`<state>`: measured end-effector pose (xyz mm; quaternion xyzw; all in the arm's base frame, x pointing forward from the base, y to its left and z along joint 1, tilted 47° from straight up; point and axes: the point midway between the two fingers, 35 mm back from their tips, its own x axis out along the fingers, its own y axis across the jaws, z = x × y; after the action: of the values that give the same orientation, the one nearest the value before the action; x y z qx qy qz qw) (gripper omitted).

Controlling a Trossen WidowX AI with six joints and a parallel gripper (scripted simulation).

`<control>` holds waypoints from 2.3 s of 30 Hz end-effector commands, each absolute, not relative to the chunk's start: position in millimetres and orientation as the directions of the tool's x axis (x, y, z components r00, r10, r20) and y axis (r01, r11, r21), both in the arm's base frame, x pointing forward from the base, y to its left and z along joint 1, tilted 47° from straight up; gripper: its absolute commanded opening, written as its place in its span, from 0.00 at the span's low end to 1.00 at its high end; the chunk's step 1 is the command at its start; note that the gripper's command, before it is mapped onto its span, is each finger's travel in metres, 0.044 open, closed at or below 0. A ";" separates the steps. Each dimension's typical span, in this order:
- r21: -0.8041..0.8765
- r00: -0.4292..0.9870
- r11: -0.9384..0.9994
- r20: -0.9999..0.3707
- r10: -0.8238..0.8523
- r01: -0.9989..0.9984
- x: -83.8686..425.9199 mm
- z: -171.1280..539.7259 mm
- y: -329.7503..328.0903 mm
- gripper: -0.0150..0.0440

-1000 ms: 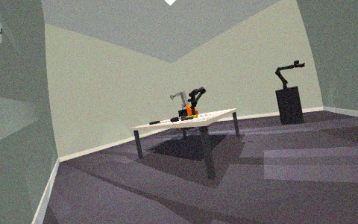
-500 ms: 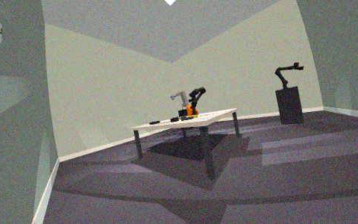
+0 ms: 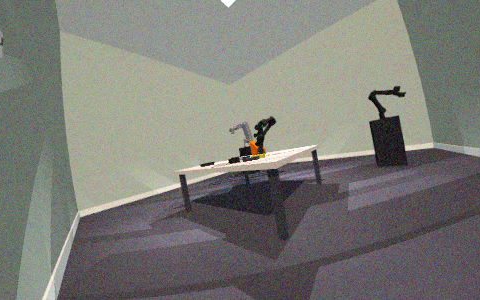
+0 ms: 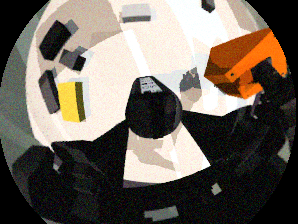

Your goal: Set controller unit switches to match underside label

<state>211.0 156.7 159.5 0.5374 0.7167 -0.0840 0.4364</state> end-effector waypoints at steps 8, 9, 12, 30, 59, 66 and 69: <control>0.339 -0.072 0.415 -0.695 0.715 0.844 204.1 162.1 165.8 0.83; 0.339 -0.073 0.415 -0.694 0.717 0.844 203.8 162.4 166.3 0.83; 0.340 -0.078 0.415 -0.688 0.721 0.844 202.6 163.2 168.0 0.83; 0.340 -0.082 0.415 -0.682 0.726 0.844 195.1 168.4 179.0 0.83; 0.341 -0.082 0.414 -0.681 0.728 0.844 183.4 174.3 198.4 0.83; 0.341 -0.082 0.414 -0.680 0.728 0.844 180.7 175.1 203.2 0.83; 0.341 -0.082 0.414 -0.680 0.728 0.844 179.6 175.4 205.3 0.83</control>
<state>181.6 204.6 180.0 0.5383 0.7319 -0.0617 0.4132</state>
